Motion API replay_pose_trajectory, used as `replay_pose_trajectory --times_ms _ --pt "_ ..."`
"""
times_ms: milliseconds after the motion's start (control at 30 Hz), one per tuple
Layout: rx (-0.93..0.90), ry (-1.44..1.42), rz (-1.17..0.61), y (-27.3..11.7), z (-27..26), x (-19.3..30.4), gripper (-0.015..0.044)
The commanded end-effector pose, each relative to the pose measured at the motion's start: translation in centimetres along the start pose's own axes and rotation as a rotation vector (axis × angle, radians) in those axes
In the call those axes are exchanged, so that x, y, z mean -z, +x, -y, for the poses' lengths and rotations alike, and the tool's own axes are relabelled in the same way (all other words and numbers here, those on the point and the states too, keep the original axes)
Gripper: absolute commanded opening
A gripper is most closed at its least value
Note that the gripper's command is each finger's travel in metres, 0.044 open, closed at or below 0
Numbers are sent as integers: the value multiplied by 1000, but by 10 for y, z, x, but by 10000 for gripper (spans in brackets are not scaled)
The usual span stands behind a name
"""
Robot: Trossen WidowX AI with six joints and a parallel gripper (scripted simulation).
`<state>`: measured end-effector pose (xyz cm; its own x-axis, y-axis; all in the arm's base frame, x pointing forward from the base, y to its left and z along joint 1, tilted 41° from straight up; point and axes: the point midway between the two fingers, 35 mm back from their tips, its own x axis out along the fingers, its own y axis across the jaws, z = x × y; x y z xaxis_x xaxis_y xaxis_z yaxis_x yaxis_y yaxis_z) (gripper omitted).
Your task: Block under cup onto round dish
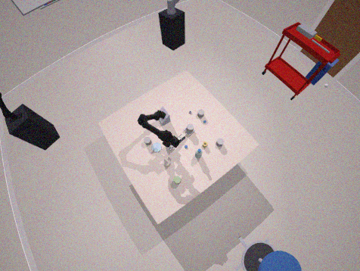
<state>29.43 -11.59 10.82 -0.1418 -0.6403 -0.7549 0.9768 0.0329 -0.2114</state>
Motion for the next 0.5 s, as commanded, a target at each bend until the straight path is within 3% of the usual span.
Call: replay_pose_trajectory --times_ms 0,233,467 --pt "-2 -1 -4 -22 -1 1 0" --pt "0 -1 -2 -56 3 2 0" --pt "-2 -1 -10 -49 8 -7 0"
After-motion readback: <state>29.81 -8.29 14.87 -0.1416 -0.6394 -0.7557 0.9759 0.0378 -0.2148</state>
